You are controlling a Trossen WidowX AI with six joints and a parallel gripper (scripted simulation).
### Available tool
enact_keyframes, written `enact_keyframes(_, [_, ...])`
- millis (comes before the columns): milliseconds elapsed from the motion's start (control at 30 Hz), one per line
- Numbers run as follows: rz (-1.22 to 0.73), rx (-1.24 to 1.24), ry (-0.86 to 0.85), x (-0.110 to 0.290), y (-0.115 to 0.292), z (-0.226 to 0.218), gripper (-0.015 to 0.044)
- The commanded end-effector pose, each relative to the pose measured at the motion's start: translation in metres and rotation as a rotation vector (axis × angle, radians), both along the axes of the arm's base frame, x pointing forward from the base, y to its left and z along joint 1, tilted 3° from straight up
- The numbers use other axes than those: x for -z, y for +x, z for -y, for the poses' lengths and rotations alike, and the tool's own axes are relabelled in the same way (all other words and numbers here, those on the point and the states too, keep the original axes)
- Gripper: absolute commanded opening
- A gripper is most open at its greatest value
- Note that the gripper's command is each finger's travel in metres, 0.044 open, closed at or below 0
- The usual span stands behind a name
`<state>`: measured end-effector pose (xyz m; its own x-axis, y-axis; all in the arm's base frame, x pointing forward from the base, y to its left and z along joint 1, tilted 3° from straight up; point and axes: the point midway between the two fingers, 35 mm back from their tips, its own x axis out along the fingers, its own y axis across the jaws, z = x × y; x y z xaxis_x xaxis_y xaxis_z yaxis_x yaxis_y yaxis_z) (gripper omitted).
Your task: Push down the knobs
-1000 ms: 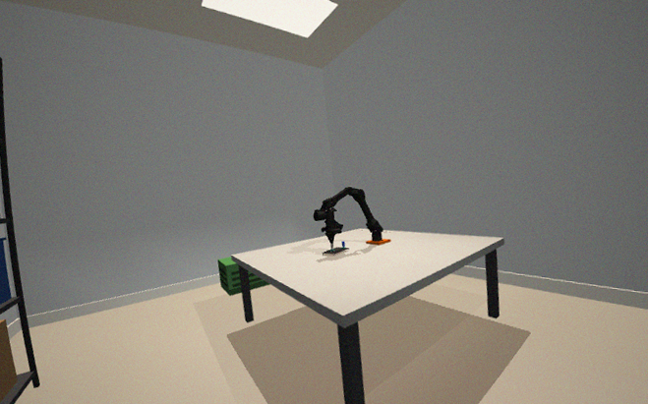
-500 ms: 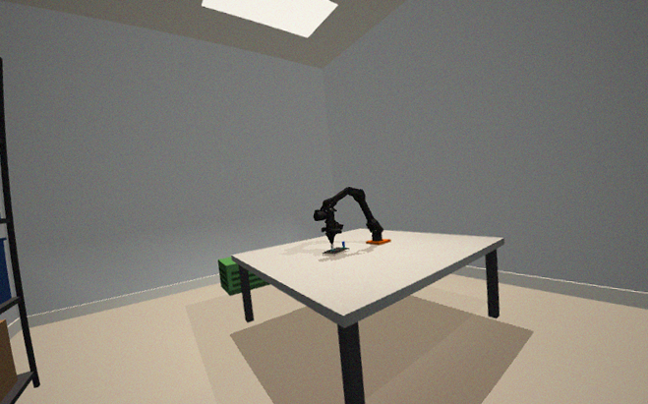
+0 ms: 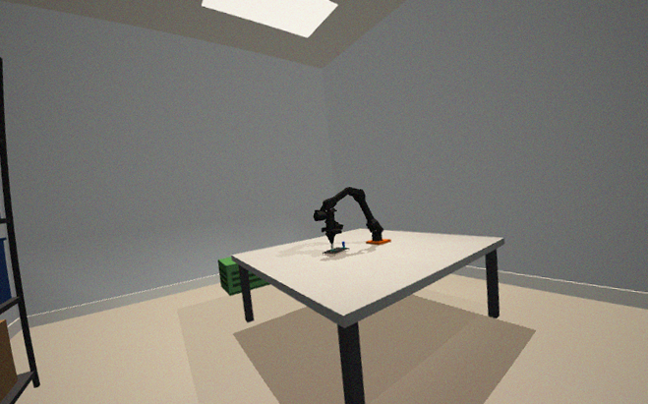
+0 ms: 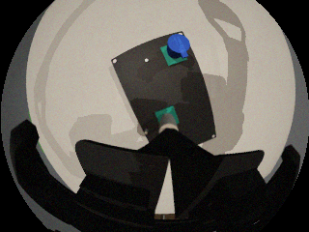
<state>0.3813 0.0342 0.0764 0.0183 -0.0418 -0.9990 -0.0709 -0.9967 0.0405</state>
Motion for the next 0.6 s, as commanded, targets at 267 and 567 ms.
enact_keyframes(267, [-0.007,-0.002,-0.004,-0.001,0.002,0.000,0.0000])
enact_keyframes(567, [-0.007,-0.002,-0.004,-0.015,0.002,0.000,0.0000])
